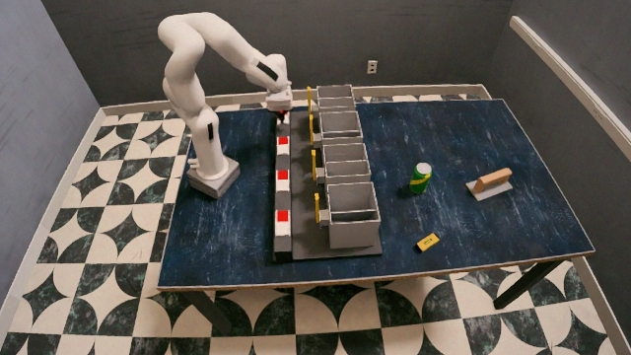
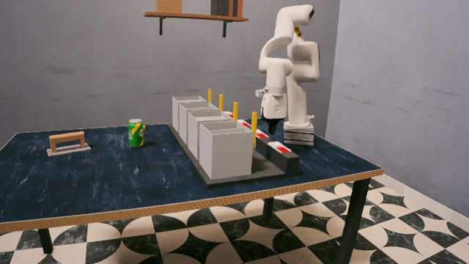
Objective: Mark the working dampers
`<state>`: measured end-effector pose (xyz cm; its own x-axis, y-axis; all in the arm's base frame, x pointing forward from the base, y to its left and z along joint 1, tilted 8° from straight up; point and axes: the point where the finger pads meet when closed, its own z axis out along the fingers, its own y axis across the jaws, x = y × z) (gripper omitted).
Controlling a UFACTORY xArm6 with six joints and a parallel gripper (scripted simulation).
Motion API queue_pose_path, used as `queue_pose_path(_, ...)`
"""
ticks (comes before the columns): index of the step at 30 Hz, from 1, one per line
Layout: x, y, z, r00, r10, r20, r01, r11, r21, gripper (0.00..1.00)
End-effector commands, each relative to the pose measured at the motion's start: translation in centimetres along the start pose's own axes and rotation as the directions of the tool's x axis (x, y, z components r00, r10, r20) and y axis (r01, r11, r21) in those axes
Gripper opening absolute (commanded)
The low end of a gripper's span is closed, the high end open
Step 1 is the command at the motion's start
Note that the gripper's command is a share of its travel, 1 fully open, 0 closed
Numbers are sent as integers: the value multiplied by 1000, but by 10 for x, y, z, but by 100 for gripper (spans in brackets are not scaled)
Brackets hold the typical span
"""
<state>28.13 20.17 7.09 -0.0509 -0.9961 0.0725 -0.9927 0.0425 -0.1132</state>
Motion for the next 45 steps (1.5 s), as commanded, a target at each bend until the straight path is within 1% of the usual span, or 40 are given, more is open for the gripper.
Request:
queue_pose_path(1, -1, -1, -1, 1000, 0, 2, 0, 1000, 3, 0)
queue_pose_path(26, -1, -1, 4, 1000, 0, 2, 0, 1000, 3, 0)
queue_pose_path(45, -1, -1, 16, 1000, 0, 2, 0, 1000, 3, 0)
